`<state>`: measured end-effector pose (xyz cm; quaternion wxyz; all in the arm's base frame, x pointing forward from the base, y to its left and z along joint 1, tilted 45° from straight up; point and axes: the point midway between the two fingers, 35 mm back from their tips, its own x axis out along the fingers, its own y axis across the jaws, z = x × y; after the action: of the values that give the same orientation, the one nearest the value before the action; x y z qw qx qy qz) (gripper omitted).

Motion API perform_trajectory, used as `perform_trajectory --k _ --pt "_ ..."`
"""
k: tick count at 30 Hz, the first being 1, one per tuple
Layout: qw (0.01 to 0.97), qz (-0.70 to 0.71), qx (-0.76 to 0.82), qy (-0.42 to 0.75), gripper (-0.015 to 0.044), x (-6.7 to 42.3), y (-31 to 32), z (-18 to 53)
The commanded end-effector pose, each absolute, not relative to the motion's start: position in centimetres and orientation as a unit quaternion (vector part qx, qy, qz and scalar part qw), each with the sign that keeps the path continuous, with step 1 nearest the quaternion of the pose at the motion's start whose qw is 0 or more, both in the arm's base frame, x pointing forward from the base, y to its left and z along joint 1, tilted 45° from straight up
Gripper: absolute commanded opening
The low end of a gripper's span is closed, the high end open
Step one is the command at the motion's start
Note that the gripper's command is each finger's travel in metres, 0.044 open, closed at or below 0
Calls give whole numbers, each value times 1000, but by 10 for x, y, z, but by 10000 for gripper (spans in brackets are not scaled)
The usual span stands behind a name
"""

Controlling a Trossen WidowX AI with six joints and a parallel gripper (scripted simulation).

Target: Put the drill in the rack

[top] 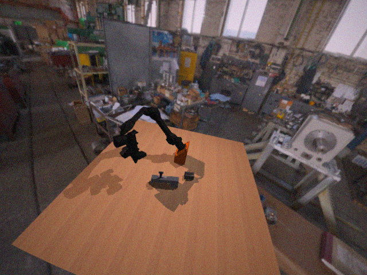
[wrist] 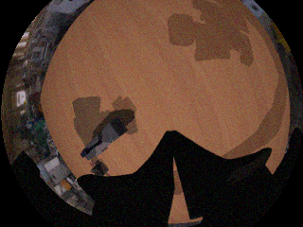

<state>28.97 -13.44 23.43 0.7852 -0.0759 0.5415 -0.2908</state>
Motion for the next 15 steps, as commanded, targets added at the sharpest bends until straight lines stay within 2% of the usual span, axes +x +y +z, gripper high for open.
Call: perform_trajectory --k 1,9,15 --pt "746 -255 -142 598 0 306 -90 187" --pt "648 -203 -323 659 0 305 -6 108" --pt "638 -199 -340 661 0 303 0 102"
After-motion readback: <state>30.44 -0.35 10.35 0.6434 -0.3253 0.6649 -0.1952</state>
